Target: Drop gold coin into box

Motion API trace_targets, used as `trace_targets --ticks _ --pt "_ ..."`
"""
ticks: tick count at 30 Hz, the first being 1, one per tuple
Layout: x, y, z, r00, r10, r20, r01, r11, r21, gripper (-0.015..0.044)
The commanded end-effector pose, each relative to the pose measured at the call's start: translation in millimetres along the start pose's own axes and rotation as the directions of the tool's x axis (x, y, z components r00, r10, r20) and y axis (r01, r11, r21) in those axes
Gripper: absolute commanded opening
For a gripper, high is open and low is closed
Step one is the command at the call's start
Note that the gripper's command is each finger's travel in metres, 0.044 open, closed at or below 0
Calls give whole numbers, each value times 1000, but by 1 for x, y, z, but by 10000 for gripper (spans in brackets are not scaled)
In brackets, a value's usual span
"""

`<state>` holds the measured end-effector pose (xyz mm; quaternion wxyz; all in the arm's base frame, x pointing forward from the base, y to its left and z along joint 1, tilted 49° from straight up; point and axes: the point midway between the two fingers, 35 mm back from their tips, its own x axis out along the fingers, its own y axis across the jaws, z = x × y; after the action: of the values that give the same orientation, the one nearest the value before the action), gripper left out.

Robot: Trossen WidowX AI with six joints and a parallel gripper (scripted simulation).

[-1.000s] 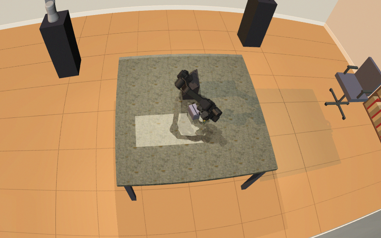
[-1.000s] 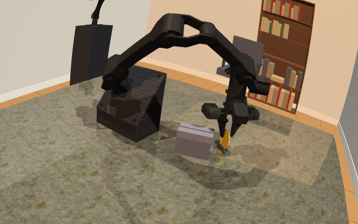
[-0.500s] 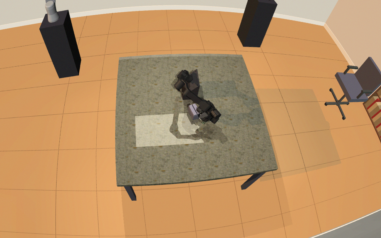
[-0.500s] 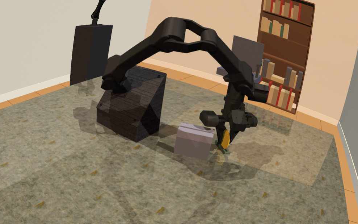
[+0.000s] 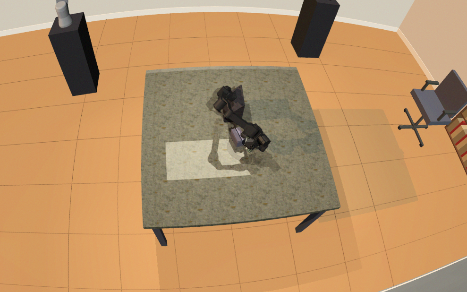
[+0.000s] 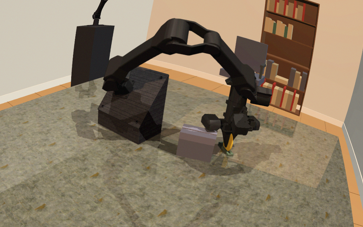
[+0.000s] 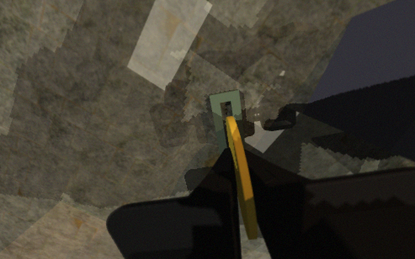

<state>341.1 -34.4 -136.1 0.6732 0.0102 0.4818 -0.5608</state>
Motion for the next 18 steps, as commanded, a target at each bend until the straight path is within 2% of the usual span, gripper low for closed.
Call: trace_targets --ticks 1,18 --pt "0 0 0 1000 -1 6 1 1000 -4 0" --pt "-35 4 1 1000 4 3 -4 1000 -5 0"
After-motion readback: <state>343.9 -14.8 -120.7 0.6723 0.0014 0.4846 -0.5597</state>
